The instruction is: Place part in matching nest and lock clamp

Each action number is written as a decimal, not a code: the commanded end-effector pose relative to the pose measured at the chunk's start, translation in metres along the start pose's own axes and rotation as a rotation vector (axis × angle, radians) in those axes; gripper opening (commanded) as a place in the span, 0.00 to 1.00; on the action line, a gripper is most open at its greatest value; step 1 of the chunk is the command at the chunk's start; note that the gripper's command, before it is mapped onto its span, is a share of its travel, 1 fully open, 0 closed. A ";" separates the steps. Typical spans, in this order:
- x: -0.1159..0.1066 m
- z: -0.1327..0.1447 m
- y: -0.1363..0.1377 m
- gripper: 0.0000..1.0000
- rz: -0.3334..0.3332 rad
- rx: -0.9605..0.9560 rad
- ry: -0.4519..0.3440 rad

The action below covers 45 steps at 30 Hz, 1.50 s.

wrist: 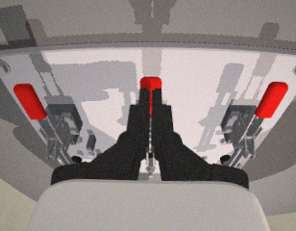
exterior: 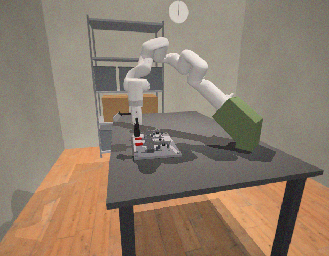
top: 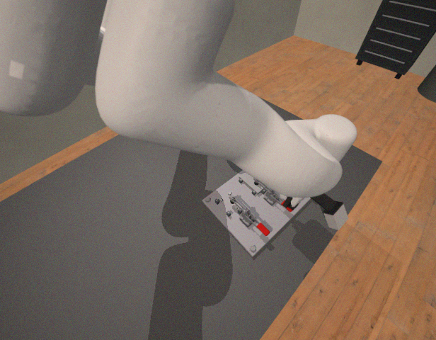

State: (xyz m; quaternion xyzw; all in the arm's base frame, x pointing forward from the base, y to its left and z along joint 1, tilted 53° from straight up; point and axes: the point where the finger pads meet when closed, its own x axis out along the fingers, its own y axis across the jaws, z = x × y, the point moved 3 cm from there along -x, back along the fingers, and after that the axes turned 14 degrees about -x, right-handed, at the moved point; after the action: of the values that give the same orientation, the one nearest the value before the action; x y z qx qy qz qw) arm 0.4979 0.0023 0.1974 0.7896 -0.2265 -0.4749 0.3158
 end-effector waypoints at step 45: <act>0.008 -0.002 0.000 0.00 -0.001 0.001 0.003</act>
State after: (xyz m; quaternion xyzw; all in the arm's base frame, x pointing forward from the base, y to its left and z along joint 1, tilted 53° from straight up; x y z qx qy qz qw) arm 0.5018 -0.0023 0.1932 0.7898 -0.2264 -0.4746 0.3157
